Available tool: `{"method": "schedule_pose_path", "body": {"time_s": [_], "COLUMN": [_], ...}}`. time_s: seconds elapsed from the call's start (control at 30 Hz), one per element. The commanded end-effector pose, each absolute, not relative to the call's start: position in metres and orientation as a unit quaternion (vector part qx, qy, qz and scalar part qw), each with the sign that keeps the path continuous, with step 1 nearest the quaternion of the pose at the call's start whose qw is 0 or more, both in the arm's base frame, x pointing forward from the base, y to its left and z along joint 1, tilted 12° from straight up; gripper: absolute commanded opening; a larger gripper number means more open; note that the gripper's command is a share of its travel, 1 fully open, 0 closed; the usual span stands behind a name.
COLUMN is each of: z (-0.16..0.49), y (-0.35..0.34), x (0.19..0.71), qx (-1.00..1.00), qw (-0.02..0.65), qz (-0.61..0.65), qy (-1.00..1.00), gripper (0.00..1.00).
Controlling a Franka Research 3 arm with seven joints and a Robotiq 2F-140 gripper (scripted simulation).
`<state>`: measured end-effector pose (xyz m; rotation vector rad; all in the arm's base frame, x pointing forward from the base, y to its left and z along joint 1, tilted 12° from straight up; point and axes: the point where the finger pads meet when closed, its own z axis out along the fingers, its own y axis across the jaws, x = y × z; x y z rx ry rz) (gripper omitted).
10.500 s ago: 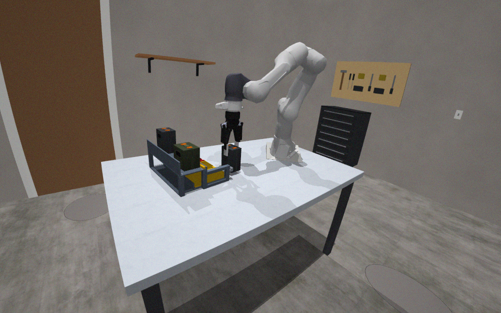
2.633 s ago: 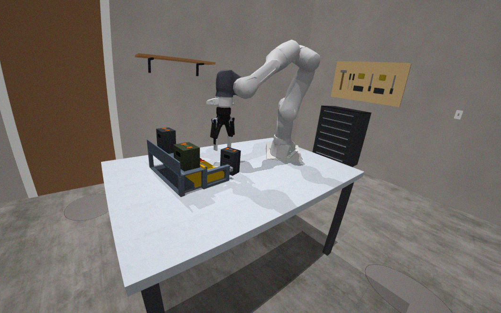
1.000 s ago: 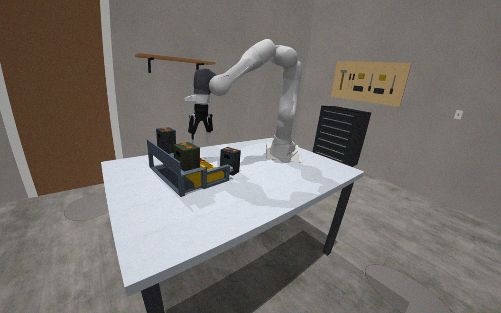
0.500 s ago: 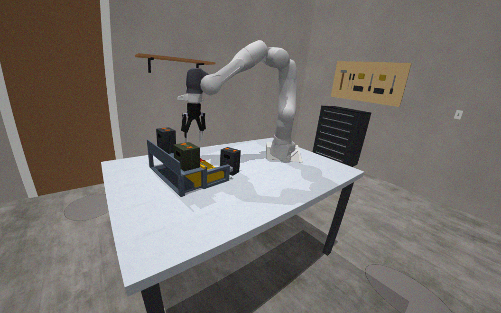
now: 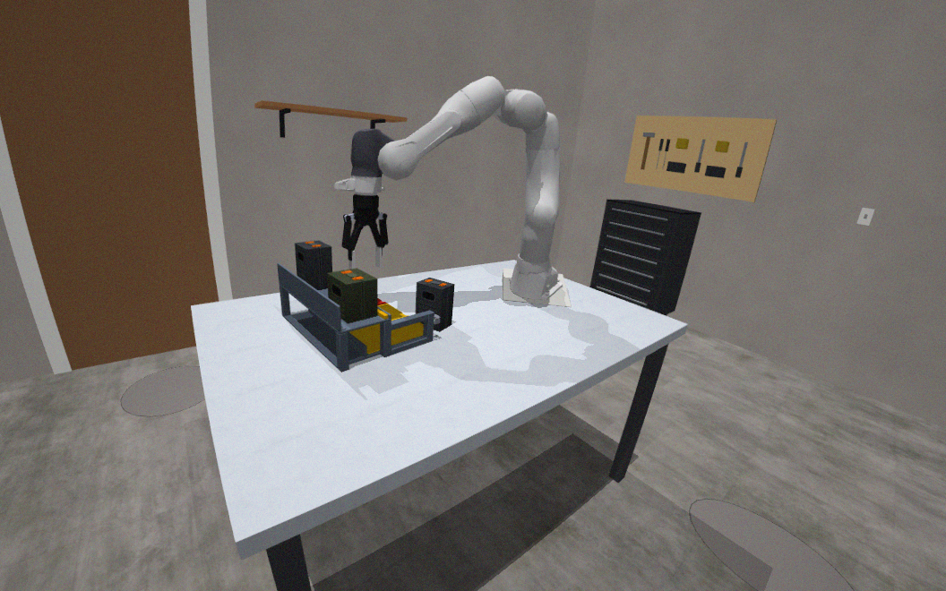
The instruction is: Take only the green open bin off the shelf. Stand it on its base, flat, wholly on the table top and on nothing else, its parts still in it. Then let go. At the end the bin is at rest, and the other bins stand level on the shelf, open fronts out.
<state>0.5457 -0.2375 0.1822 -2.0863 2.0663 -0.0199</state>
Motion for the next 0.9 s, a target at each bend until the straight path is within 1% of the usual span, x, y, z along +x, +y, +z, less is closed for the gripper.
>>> {"method": "schedule_pose_path", "body": {"time_s": [0.0,0.87], "z": [0.182,0.183], "y": [-0.236,-0.226], "x": [0.546,0.542], "qx": [-0.710,-0.710], "qw": [0.101,0.101], "qz": [-0.006,-0.006], "qy": [0.696,0.696], "gripper": [0.57,0.57]}}
